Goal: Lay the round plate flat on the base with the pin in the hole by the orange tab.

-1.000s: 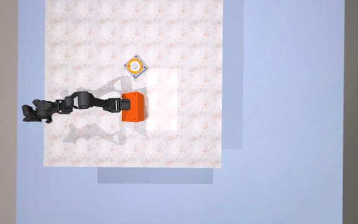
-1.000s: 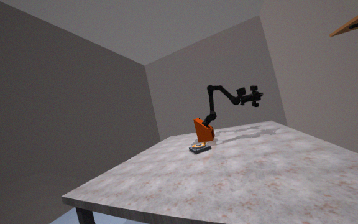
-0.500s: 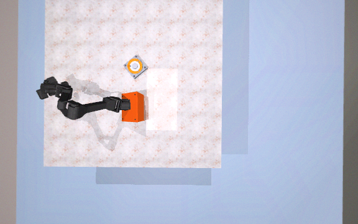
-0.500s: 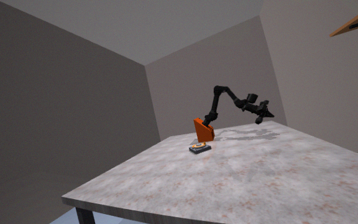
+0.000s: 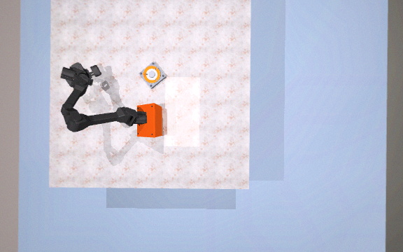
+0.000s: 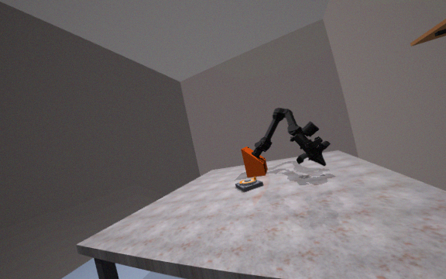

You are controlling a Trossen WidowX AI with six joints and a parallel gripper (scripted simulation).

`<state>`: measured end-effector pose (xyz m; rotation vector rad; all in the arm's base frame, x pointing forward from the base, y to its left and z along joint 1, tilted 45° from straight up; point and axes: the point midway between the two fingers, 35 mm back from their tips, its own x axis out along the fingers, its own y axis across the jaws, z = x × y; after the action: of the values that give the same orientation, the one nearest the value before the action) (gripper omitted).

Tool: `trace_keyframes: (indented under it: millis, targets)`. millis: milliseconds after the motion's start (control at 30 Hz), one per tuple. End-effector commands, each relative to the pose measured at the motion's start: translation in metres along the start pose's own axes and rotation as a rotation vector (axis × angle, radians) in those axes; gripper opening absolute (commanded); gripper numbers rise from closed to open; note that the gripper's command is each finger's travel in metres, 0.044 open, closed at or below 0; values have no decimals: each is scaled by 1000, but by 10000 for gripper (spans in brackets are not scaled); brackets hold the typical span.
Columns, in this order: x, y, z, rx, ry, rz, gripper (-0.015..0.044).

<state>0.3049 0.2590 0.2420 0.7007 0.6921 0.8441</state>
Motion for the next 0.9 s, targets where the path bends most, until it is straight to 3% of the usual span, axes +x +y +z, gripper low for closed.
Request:
trace_keyframes:
  millis: [0, 300, 467, 767, 867]
  targets:
    - [-8, -61, 9, -7, 34, -151, 0]
    - [-47, -170, 0, 106, 129, -392, 0]
    - [-97, -243, -32, 187, 300, -499, 0]
    - [-179, -290, -92, 405, 474, -413, 0]
    - [-183, -291, -92, 426, 477, -392, 0]
